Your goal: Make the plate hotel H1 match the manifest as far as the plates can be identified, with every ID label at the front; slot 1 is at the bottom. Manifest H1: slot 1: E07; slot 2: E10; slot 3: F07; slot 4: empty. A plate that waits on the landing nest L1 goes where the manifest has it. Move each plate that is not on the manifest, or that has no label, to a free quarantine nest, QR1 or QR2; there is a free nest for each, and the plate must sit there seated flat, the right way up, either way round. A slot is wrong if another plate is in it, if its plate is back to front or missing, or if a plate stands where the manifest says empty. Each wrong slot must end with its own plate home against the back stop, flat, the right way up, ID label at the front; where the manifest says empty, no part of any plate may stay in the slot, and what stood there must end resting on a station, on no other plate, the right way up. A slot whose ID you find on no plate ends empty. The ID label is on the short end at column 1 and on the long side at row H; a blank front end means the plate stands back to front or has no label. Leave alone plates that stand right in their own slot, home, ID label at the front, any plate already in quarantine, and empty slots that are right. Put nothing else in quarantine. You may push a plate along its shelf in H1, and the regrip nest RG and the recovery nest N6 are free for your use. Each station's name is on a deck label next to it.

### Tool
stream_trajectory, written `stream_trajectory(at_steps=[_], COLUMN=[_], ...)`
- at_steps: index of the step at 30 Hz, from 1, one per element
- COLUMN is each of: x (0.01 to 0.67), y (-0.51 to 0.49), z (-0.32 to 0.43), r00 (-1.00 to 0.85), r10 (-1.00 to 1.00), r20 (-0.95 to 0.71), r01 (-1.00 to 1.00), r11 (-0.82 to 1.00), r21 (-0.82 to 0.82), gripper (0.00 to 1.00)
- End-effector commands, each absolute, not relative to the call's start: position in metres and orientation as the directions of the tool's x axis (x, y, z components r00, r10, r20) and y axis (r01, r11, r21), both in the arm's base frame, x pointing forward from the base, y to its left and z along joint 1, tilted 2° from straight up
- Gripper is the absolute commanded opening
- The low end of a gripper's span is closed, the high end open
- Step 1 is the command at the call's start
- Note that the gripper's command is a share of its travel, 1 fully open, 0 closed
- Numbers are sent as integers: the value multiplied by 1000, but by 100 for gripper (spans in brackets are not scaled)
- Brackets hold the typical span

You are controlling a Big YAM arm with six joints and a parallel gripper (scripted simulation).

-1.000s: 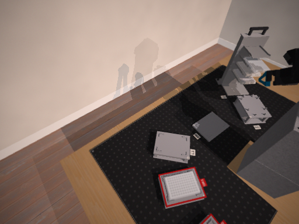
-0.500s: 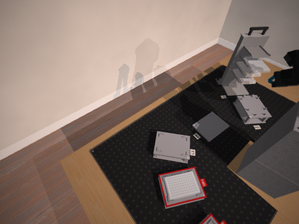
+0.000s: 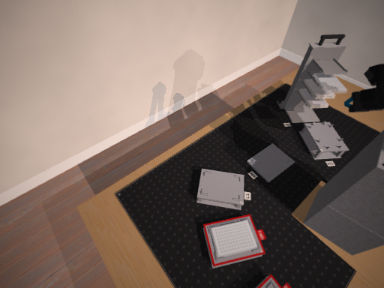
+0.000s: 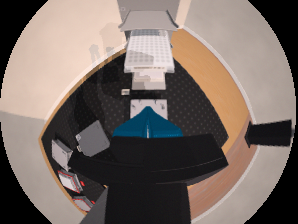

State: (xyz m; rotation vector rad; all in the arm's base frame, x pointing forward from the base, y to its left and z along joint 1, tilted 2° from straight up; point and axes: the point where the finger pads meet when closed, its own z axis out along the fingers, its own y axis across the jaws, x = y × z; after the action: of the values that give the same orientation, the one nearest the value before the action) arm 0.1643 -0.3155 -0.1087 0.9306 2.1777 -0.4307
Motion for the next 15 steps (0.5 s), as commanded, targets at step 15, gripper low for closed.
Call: stream_trajectory(at_steps=[15], x=[173], y=[-328], z=[-102], r00=[-475], r10=[474], r20=[-741], r01=[729], r11=[684], r21=[-29], gripper=[0])
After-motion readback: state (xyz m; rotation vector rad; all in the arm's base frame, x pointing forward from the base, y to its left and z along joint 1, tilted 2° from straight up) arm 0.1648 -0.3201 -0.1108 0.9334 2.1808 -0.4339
